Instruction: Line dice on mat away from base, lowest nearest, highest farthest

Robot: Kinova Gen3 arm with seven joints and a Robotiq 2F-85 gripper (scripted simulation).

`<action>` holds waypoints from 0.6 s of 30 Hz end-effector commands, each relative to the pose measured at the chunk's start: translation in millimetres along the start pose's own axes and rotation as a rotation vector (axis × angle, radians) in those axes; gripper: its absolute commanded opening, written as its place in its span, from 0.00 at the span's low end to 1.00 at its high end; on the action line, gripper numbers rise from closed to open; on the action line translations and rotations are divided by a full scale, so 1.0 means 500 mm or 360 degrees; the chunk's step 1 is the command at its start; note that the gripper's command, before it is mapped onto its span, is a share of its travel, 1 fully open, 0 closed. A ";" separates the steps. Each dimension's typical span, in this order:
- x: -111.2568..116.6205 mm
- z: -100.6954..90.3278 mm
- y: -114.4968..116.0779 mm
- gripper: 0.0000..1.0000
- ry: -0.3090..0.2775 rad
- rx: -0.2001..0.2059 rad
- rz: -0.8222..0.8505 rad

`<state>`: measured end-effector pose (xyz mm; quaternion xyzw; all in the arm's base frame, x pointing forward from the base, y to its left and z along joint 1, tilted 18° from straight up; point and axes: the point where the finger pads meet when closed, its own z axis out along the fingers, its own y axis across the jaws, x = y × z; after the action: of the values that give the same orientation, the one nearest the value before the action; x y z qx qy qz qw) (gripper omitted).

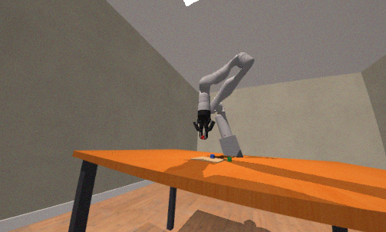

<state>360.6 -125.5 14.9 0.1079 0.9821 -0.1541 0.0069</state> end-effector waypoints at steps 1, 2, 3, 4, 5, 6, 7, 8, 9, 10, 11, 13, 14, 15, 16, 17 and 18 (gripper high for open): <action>-0.016 -0.003 0.038 0.15 -0.0011 0.0012 -0.0036; -0.018 -0.003 0.047 0.15 -0.0010 0.0013 -0.0027; -0.021 -0.003 0.054 0.15 -0.0009 0.0015 -0.0019; -0.023 -0.003 0.061 0.15 -0.0008 0.0016 -0.0012; -0.025 -0.003 0.067 0.15 -0.0008 0.0017 -0.0006; -0.026 -0.004 0.071 0.15 -0.0007 0.0018 -0.0001; -0.027 -0.004 0.075 0.15 -0.0007 0.0019 0.0003; -0.028 -0.004 0.078 0.15 -0.0006 0.0019 0.0006; -0.028 -0.004 0.078 0.15 -0.0006 0.0019 0.0006; -0.028 -0.004 0.078 0.15 -0.0006 0.0019 0.0006; -0.028 -0.004 0.080 0.15 -0.0006 0.0020 0.0008; -0.029 -0.004 0.082 0.15 -0.0006 0.0020 0.0010; -0.029 -0.004 0.082 0.15 -0.0006 0.0020 0.0010; -0.029 -0.004 0.082 0.15 -0.0006 0.0020 0.0010; -0.029 -0.004 0.082 0.15 -0.0006 0.0020 0.0010; -0.029 -0.004 0.082 0.15 -0.0006 0.0020 0.0010; -0.029 -0.004 0.082 0.15 -0.0006 0.0020 0.0010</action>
<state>383.0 -90.4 4.7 0.1116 0.9807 -0.1606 0.0078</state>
